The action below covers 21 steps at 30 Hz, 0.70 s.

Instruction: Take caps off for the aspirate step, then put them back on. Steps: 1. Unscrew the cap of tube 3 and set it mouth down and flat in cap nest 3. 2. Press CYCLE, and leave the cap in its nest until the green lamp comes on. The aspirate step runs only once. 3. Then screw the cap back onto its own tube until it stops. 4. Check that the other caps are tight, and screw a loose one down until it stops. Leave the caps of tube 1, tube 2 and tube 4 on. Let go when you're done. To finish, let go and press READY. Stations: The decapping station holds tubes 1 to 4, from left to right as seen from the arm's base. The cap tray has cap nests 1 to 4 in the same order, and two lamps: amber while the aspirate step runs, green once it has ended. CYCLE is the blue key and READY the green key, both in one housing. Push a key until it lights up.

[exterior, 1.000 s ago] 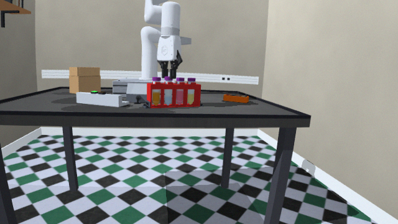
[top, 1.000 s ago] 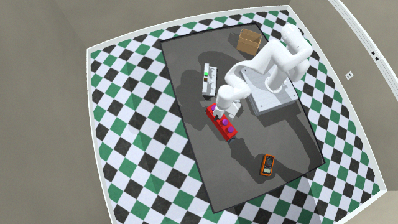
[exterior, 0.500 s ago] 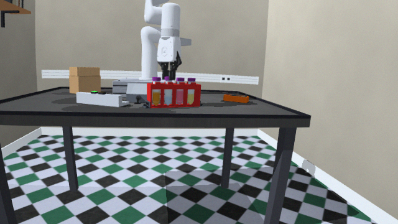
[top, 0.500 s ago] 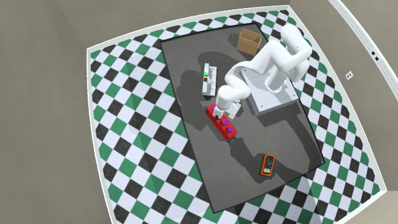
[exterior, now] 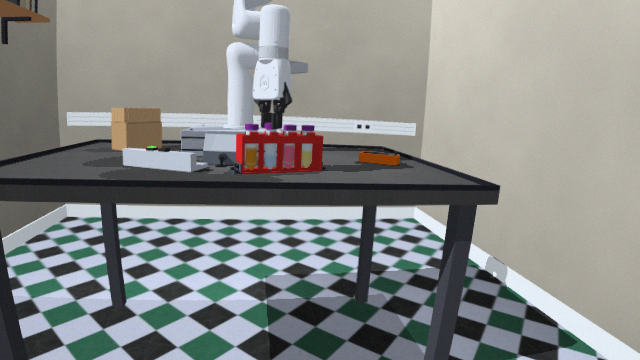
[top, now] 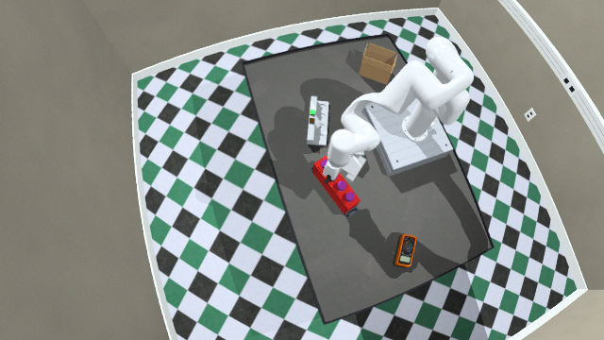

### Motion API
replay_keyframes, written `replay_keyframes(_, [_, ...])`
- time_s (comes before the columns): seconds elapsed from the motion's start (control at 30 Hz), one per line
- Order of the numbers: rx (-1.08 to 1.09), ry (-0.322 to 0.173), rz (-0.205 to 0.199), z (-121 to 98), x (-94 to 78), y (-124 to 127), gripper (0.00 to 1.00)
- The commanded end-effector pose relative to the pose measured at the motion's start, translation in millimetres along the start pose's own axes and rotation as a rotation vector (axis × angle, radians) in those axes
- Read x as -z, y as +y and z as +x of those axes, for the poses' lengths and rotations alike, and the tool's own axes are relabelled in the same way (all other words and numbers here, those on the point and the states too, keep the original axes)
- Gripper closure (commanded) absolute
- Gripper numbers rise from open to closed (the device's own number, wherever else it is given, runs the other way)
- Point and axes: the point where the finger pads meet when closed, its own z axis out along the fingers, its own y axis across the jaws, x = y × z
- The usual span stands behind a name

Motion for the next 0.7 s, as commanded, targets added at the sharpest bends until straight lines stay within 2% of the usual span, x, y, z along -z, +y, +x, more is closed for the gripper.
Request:
replay_keyframes(0.0, [-0.117,-0.008,-0.002,-0.7,1.1,1.6,1.00])
replay_keyframes(0.1, [-0.151,-0.008,-0.003,-0.7,1.1,1.6,1.00])
replay_keyframes(0.6, [-0.651,-0.008,-0.005,-0.7,0.3,1.6,1.00])
replay_keyframes(0.67, [-0.651,-0.008,-0.005,-0.7,0.3,1.6,1.00])
